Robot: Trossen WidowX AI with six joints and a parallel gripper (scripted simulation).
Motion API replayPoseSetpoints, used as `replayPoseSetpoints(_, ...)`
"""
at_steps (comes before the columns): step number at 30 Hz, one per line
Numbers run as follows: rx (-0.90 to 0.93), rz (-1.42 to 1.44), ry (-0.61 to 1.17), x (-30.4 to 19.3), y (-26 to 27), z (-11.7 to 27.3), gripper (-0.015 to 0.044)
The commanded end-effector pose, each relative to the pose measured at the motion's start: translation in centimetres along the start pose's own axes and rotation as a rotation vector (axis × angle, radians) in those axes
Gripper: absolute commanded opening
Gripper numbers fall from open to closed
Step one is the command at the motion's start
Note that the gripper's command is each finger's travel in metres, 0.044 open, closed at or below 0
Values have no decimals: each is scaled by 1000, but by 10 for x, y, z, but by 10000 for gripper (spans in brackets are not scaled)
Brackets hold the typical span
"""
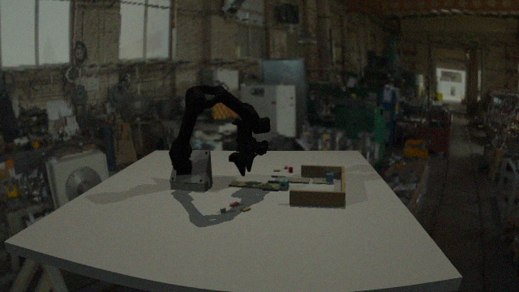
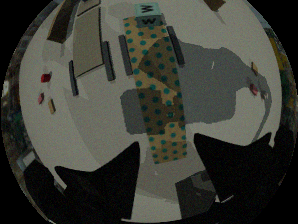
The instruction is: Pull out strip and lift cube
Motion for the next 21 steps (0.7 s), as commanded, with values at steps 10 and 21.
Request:
replayPoseSetpoints(10, -4, -4, -3, 43, 12, 6, 440)
replayPoseSetpoints(21, -4, -5, -4, 78, 21, 12, 440)
Point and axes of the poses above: the point midway between the two fingers, 35 mm back from their tips, its own z axis back along the fingers, its own y axis across the jaws, x = y × z, the point moved 3 cm from there along z, back along the fingers, and after that the axes turned 12 degrees about -z, right-handed, at the moved point
